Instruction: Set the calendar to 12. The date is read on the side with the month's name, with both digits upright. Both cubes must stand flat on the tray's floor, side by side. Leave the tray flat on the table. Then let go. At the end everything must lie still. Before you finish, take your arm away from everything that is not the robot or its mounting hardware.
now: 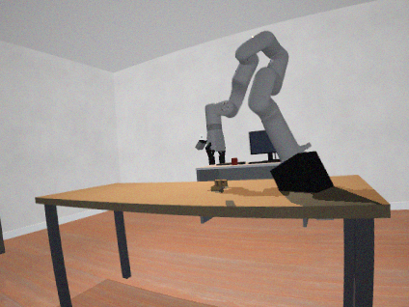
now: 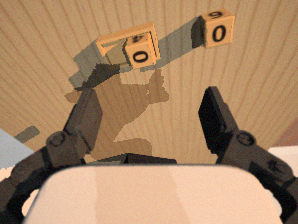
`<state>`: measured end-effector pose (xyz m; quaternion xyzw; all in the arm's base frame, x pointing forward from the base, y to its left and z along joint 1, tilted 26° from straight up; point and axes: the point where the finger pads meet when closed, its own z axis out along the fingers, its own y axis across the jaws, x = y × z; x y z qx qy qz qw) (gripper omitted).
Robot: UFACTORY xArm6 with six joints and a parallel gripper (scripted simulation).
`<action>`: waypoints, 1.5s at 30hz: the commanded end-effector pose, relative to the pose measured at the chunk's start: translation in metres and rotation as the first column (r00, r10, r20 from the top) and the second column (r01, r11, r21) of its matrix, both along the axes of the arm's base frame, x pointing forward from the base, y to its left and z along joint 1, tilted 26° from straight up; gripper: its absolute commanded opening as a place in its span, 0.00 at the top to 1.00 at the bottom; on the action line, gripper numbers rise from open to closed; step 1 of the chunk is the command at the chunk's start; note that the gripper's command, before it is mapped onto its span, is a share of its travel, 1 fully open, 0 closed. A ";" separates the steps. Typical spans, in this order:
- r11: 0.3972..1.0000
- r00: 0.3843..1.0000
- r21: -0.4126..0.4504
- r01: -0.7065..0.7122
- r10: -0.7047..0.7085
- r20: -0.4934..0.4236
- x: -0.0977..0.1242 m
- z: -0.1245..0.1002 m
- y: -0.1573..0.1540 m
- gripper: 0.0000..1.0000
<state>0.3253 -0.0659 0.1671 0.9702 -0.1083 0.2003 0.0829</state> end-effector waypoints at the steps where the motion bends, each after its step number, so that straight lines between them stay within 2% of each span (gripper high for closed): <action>1: 0.990 0.991 0.052 0.132 -0.134 0.028 0.002 0.001 -0.008 0.00; 5: 0.950 0.955 0.125 0.284 -0.292 0.048 0.003 0.001 -0.018 0.00; 7: 0.938 0.944 0.141 0.316 -0.326 0.051 0.004 0.001 -0.020 0.00; 12: 0.846 0.861 0.230 0.480 -0.505 0.058 0.004 0.001 -0.032 0.00; 15: 0.835 0.852 0.239 0.495 -0.521 0.058 0.005 0.001 -0.034 0.00; 16: 0.770 0.793 0.285 0.571 -0.607 0.054 0.005 0.001 -0.041 0.00; 17: 0.768 0.791 0.286 0.573 -0.610 0.053 0.005 0.001 -0.041 0.00; 23: 0.617 0.654 0.371 0.694 -0.756 0.033 0.005 0.001 -0.054 0.00; 25: 0.545 0.588 0.404 0.735 -0.808 0.020 0.005 0.001 -0.060 0.00; 26: 0.542 0.586 0.405 0.736 -0.810 0.019 0.005 0.001 -0.061 0.00; 27: 0.483 0.533 0.430 0.763 -0.846 0.007 0.004 0.001 -0.065 0.00; 28: 0.472 0.522 0.434 0.767 -0.853 0.004 0.004 0.001 -0.066 0.00; 29: 0.423 0.478 0.453 0.785 -0.878 -0.007 0.004 0.001 -0.070 0.00; 32: 0.412 0.467 0.457 0.788 -0.884 -0.010 0.004 0.001 -0.071 0.00; 33: 0.362 0.422 0.475 0.802 -0.906 -0.022 0.004 0.001 -0.074 0.00; 35: 0.300 0.365 0.496 0.815 -0.930 -0.038 0.003 0.001 -0.079 0.00; 38: 0.279 0.346 0.502 0.819 -0.937 -0.044 0.003 0.001 -0.081 0.00; 39: 0.279 0.346 0.502 0.819 -0.937 -0.044 0.003 0.001 -0.081 0.53; 45: 0.279 0.346 0.502 0.819 -0.937 -0.044 0.003 0.001 -0.081 0.53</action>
